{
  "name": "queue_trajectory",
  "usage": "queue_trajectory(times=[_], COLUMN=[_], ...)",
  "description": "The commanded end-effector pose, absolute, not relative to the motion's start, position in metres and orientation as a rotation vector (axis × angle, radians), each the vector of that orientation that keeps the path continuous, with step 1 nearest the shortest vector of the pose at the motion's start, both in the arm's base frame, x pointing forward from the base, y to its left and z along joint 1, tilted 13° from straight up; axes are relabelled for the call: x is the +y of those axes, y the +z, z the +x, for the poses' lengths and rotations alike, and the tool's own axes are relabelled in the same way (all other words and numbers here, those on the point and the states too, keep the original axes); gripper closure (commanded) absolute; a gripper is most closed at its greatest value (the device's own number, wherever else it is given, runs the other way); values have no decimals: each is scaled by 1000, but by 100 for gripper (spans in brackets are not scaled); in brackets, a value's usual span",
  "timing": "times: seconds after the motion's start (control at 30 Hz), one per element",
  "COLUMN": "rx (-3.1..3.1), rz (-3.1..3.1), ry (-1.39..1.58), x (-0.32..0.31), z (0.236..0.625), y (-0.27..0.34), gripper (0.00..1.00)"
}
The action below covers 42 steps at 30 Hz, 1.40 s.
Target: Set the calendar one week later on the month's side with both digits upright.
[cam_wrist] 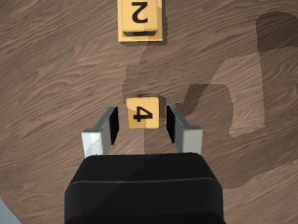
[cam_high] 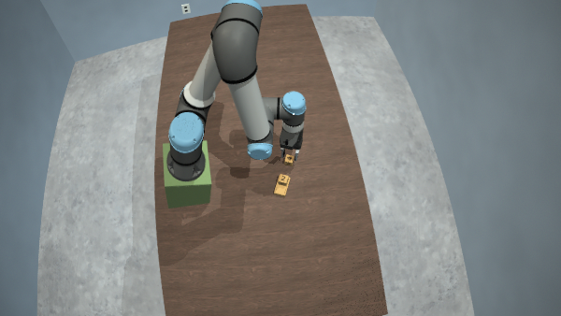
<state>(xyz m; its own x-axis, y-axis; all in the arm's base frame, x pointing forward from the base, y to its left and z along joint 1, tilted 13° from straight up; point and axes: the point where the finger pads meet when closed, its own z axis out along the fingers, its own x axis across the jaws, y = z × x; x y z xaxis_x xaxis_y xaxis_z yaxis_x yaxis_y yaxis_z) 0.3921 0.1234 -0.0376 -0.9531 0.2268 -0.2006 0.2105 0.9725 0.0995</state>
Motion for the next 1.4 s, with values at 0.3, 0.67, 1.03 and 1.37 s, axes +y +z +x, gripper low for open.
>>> queue_trajectory(times=[0.3,0.67,1.03,1.37], rx=[2907,2907,2907,2907], rz=[326,326,326,326], ry=[114,114,114,114], x=[121,121,121,121], z=[383,380,380,380], y=[4,17,17,17], gripper=[10,10,0,0])
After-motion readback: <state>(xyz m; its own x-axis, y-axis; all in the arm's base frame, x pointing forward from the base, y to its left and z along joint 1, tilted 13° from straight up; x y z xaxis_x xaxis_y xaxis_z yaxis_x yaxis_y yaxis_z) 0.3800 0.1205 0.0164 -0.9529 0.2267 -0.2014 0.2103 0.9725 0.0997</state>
